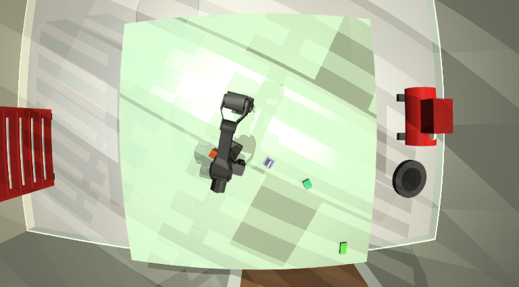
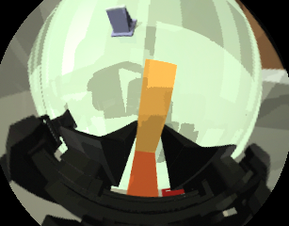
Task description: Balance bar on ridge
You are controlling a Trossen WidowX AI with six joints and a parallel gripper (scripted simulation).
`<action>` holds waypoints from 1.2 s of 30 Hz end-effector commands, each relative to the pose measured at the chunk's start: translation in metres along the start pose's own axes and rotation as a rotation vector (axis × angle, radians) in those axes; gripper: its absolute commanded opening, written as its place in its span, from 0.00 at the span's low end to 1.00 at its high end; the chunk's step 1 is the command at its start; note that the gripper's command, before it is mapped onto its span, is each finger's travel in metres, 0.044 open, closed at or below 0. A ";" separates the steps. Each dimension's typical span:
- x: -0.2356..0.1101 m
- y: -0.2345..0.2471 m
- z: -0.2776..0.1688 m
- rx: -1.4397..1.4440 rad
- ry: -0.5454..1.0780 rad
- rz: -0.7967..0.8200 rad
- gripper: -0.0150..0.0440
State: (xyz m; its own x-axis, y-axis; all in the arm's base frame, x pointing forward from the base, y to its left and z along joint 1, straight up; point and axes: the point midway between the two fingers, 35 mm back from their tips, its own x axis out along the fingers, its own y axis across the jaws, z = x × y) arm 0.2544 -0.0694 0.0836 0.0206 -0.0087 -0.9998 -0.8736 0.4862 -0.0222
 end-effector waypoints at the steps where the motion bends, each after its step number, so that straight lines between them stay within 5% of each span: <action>1: -0.010 -0.001 0.000 -0.002 -0.003 -0.005 0.25; 22: -0.061 0.004 0.000 -0.003 -0.004 -0.004 0.25; 36: -0.063 0.005 0.045 0.011 -0.009 -0.004 0.25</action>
State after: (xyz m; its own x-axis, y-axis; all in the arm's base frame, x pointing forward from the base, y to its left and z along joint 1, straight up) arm 0.2678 -0.0341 0.1463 0.0305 -0.0038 -0.9995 -0.8706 0.4912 -0.0284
